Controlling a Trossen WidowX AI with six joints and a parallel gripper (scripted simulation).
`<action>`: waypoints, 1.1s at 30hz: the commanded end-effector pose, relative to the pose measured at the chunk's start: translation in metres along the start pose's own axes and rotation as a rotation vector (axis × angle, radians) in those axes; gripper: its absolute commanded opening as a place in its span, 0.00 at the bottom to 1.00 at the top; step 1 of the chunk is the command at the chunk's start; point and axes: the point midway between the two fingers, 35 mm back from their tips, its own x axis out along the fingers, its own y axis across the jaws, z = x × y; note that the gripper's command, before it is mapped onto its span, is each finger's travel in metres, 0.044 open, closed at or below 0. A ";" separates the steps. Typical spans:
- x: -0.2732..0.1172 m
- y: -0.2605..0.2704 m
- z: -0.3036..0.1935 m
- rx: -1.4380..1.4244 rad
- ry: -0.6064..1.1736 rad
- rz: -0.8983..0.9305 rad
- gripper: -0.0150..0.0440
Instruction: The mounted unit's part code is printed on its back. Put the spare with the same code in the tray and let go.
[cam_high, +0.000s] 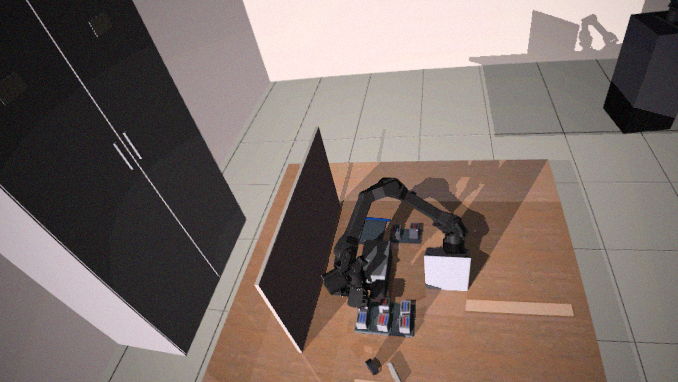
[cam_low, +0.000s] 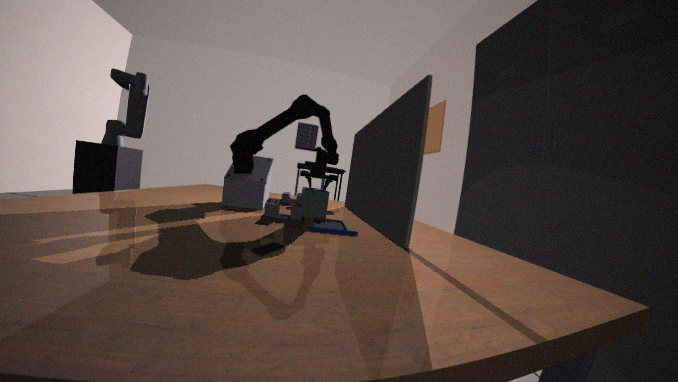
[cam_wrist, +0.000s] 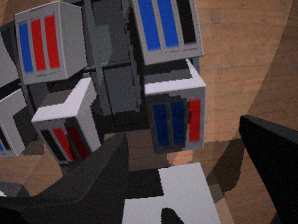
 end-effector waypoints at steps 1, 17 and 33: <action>0.009 0.000 -0.001 -0.008 0.005 -0.002 0.76; 0.035 0.001 -0.001 -0.008 0.006 -0.002 0.76; 0.057 0.002 -0.003 -0.007 0.009 -0.002 0.76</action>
